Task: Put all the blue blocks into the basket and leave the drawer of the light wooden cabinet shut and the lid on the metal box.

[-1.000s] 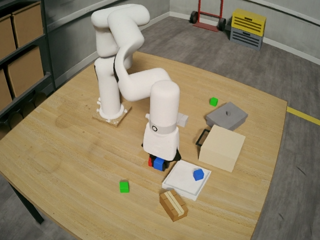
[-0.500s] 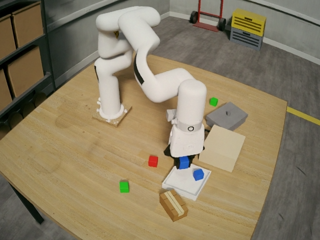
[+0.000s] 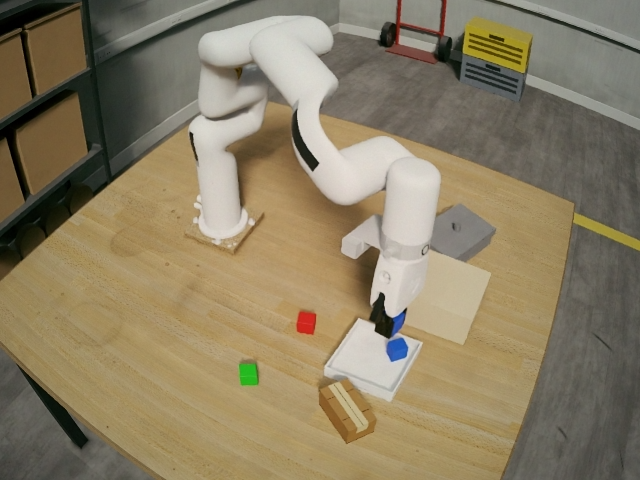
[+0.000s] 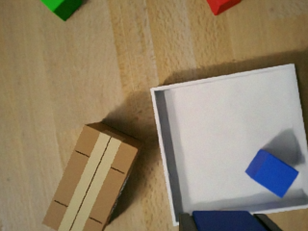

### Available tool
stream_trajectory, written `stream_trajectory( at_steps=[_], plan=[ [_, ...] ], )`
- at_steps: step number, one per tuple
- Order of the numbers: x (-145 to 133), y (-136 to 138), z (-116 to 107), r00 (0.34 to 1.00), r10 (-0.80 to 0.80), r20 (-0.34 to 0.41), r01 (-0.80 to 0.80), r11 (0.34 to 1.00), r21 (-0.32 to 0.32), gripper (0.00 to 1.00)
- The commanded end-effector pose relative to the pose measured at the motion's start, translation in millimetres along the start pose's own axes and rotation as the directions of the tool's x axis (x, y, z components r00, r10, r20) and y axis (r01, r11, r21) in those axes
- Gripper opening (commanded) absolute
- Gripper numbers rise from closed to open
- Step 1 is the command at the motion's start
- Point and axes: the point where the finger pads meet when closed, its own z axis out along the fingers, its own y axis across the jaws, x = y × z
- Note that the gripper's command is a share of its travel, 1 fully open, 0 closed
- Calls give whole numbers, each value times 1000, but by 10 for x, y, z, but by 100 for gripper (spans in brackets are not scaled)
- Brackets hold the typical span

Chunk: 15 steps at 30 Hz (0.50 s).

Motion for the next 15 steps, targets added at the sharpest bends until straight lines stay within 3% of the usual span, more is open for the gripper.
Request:
stream_trajectory(
  at_steps=[1,6,14,15],
  plan=[
    [-41,27,-22,962,-274,7,274,961,-20,0],
    [-49,37,-22,883,-470,10,470,883,-24,0],
    [-49,37,-22,663,-748,24,748,662,-48,0],
    [-49,37,-22,663,-748,24,748,662,-48,0]
  ],
)
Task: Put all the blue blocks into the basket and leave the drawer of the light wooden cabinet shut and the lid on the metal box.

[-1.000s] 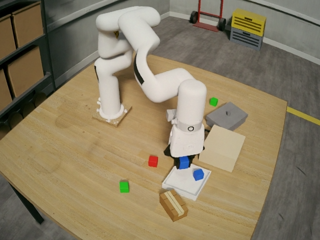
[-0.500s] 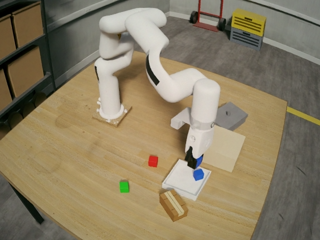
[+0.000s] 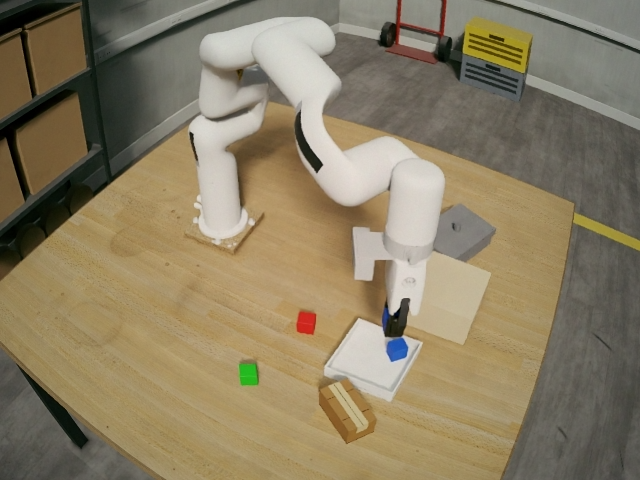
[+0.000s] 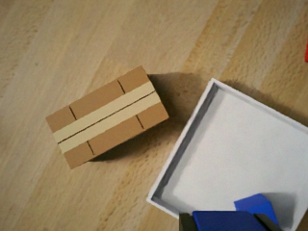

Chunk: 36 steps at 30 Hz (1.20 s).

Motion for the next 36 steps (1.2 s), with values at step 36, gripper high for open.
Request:
stream_trajectory(
  at_steps=[36],
  plan=[
    [-9,-10,17,959,-283,31,284,958,-47,0]
  ],
)
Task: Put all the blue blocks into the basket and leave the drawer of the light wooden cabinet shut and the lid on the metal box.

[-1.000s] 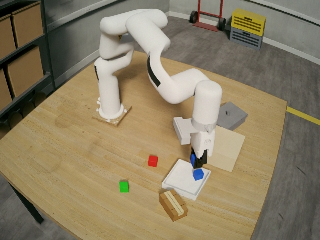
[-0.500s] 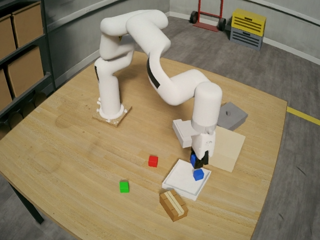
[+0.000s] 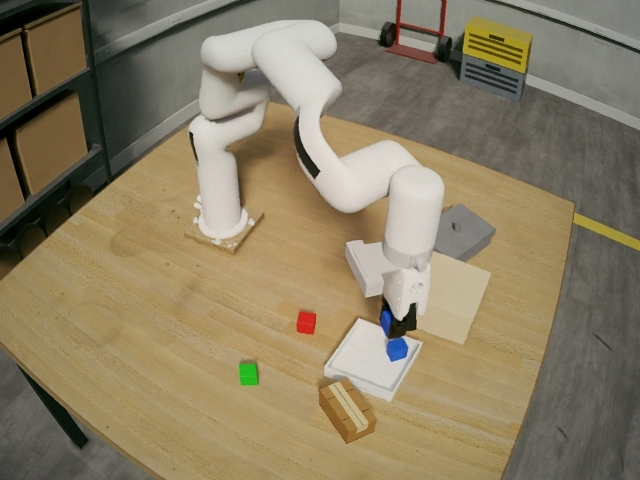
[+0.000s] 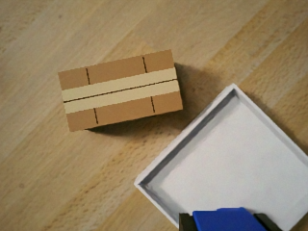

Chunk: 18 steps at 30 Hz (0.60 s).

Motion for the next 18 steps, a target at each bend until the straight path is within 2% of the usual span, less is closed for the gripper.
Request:
stream_trajectory(
  at_steps=[1,18],
  plan=[
    [-5,-13,-8,1000,0,2,0,1000,5,0],
    [-6,-14,151,1000,0,2,0,1000,5,0]
  ],
)
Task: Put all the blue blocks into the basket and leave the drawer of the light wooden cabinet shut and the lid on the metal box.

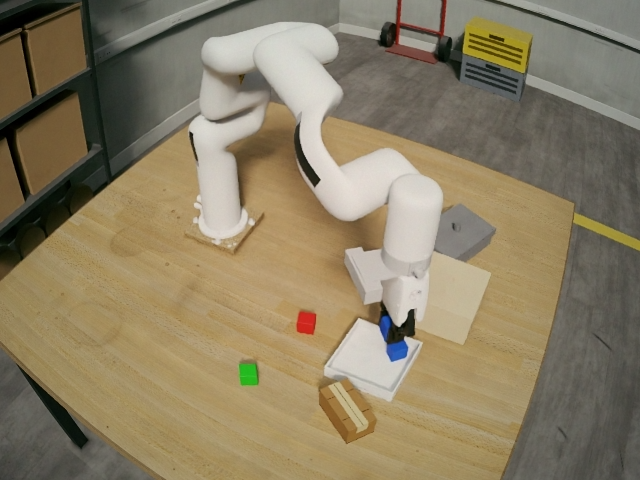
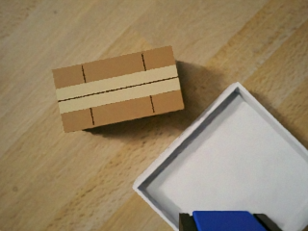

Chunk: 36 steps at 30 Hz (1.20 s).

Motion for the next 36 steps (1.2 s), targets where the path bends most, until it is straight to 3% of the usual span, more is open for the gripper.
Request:
stream_trajectory(
  at_steps=[1,36],
  plan=[
    [-6,-15,24,1000,0,2,0,1000,6,0],
    [-12,-22,688,1000,0,2,0,1000,6,0]
  ],
)
